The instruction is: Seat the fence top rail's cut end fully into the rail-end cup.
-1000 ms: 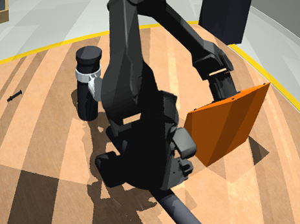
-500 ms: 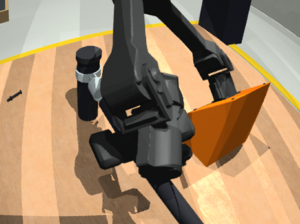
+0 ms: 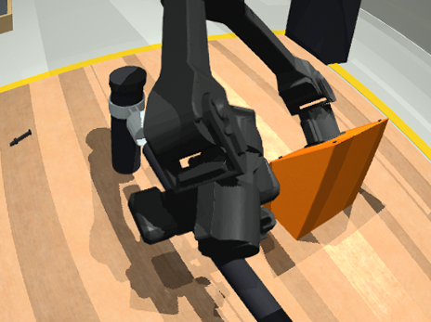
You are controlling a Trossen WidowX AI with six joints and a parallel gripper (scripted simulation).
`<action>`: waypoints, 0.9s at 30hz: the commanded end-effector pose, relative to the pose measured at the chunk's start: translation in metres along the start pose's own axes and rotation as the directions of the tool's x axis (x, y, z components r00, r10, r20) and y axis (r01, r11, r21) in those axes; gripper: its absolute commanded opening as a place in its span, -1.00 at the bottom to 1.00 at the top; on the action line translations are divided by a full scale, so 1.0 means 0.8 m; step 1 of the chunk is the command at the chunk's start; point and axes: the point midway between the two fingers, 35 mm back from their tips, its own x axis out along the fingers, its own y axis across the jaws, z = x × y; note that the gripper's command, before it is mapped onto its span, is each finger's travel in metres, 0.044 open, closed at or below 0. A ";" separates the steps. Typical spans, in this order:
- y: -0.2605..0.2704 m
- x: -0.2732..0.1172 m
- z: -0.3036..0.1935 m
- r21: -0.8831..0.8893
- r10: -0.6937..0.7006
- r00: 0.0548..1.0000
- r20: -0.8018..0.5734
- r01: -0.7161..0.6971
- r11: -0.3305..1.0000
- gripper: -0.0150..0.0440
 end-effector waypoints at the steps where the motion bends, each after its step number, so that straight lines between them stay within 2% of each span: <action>1: -0.001 -0.002 -0.001 -0.001 -0.003 1.000 0.001 0.003 1.000 -0.49; 27: -0.005 -0.004 -0.022 -0.006 0.002 1.000 -0.002 -0.002 1.000 -0.49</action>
